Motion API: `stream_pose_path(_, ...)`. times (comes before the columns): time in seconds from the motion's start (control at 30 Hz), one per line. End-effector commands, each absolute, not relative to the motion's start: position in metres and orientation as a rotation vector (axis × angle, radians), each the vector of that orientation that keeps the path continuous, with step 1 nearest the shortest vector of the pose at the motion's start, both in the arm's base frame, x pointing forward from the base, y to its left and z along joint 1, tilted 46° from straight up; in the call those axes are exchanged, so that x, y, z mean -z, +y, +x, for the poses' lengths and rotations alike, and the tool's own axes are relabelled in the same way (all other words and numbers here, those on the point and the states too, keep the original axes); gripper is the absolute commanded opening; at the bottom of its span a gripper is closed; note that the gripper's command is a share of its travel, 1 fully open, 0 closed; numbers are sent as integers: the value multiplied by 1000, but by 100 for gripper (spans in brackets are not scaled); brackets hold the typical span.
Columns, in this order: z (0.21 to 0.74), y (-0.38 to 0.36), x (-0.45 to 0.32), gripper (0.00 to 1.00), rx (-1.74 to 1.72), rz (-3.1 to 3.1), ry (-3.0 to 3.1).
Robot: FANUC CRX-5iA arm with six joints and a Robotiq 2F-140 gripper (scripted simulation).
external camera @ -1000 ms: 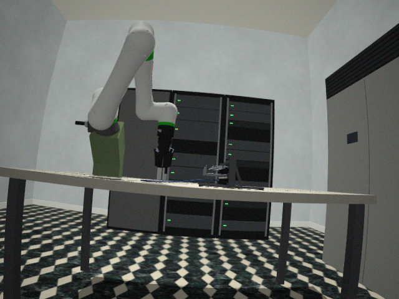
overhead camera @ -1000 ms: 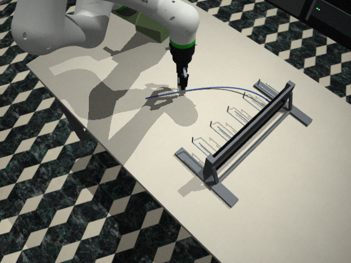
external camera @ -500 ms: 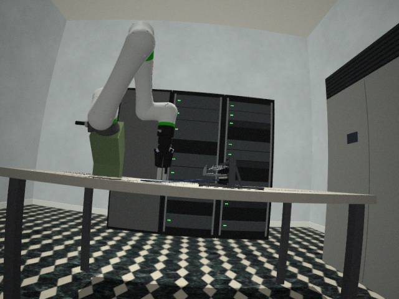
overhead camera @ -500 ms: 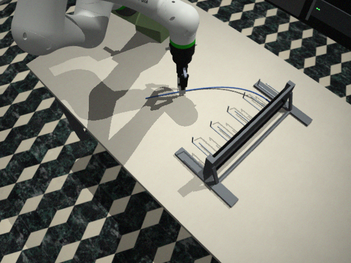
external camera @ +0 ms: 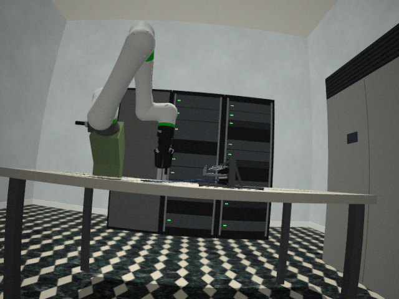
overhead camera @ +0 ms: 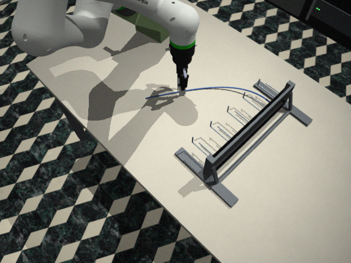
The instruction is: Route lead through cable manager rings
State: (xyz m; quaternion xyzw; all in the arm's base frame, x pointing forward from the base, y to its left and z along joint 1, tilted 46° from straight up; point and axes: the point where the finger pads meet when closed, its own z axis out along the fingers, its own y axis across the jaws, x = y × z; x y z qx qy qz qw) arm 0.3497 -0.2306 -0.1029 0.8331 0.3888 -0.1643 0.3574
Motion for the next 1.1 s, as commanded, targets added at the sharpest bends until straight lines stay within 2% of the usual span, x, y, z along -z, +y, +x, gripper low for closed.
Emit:
stream_pose_path(0.0,350,-231,104,20,424,2150,1004)
stream_pose_path(1.07,350,-236,108,20,424,2150,1004)
